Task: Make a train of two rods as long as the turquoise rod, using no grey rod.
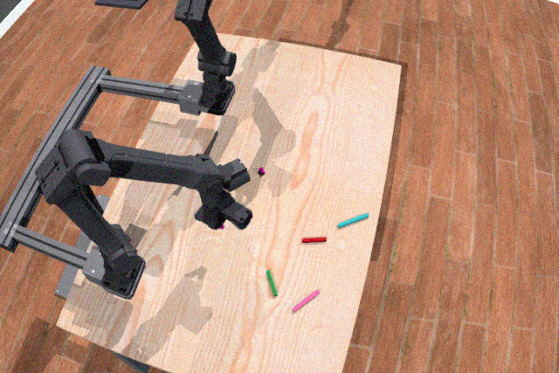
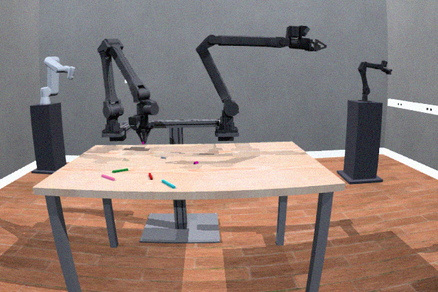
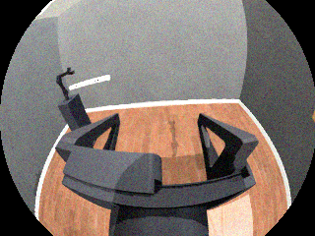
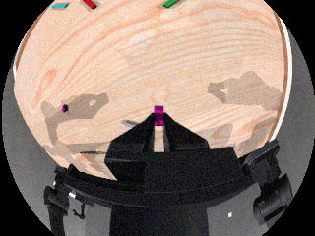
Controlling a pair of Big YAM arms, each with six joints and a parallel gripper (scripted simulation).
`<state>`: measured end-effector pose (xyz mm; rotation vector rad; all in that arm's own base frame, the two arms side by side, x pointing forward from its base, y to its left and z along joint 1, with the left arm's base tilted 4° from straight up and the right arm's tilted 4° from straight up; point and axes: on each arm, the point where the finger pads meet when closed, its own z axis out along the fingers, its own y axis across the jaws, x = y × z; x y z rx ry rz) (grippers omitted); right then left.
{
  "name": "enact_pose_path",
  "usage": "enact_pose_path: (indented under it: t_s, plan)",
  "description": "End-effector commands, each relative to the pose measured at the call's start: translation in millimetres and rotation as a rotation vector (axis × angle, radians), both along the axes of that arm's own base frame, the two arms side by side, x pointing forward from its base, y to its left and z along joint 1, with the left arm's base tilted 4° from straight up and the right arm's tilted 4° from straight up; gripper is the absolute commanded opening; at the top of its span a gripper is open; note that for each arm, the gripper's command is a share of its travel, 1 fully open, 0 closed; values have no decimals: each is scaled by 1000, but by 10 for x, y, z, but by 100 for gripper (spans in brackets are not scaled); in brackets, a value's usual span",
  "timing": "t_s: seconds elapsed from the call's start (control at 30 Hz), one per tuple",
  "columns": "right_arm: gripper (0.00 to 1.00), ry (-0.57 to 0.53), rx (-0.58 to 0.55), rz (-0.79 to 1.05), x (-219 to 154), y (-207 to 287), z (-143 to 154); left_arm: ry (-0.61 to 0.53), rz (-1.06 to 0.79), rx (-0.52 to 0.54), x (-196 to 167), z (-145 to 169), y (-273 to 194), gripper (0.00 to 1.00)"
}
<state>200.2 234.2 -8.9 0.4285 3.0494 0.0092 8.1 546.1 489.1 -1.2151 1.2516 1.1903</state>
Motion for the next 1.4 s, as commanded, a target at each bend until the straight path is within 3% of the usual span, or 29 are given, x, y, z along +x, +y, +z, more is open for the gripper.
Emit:
enact_pose_path:
  t_s: [0.0,0.27,0.73,1.2,1.37]
  plan:
    - [4,-15,10,6,73,161,79,-13,9,41,-32,155,-41,100]
    - [4,-21,18,-6,121,228,111,-13,9,41,-32,155,-41,100]
    - [4,-21,48,-353,897,1451,217,-13,9,41,-32,155,-41,100]
    - [4,-21,51,-364,876,1396,230,-13,9,41,-32,155,-41,100]
    - [4,-12,32,-361,850,1352,77,-13,9,41,-32,155,-41,100]
